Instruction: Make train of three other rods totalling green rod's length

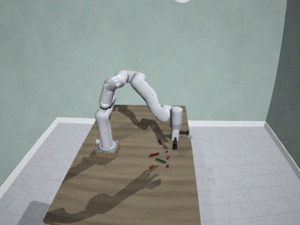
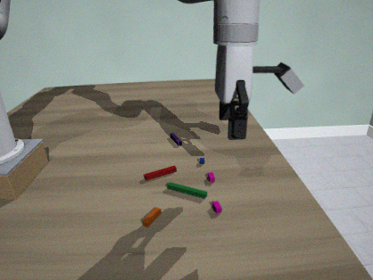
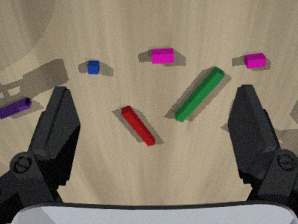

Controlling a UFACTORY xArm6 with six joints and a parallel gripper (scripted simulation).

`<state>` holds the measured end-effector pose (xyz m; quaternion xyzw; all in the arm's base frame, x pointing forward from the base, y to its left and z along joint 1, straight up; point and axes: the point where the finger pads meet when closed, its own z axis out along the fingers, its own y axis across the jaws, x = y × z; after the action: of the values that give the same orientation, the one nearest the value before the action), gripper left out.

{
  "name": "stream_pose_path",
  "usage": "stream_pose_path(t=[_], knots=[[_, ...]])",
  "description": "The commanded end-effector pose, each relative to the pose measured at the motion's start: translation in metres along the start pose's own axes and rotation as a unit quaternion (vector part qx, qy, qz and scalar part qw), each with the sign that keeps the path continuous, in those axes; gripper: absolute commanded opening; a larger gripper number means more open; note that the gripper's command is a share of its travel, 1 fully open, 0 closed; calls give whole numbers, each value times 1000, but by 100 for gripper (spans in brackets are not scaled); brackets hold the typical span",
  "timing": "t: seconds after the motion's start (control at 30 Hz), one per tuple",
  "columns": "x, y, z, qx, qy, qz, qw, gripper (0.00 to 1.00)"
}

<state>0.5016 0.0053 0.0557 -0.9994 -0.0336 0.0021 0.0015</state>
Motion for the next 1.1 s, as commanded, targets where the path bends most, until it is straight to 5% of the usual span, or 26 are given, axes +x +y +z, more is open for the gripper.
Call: stream_pose_path(t=[0.0,0.53,1.07], knots=[[2,0,-2,0,2,0,1000,100],[-15,19,17,-1,2,-178,984,100],[-37,38,38,-1,2,-380,925,100]])
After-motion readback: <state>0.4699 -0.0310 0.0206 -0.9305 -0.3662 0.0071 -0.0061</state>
